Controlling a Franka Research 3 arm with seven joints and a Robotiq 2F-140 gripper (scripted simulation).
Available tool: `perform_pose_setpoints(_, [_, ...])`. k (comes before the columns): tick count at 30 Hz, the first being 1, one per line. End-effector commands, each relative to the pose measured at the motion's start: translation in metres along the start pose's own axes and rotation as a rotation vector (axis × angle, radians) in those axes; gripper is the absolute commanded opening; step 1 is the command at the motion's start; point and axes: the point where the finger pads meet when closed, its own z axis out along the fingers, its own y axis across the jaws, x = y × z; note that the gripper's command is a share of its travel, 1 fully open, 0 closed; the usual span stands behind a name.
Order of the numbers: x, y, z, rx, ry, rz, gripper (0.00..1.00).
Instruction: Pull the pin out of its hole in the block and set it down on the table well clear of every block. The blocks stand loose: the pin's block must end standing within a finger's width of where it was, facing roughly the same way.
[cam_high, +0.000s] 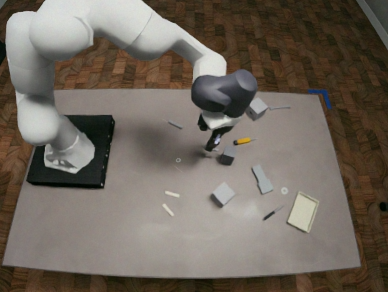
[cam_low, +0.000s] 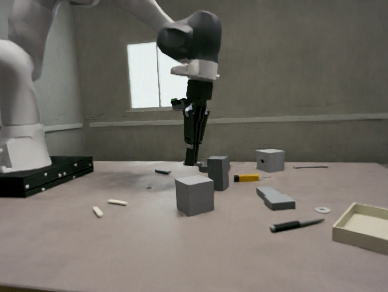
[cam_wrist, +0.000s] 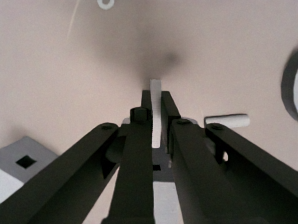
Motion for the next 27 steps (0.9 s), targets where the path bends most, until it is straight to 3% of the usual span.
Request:
perform_pose_setpoints(1, [-0.0028, 0.0000, -0.0004, 0.001, -0.005, 0.007, 0.10])
perform_pose_setpoints(27, [0.0015, 0.0000, 0.0024, 0.001, 0.003, 0.009, 0.10])
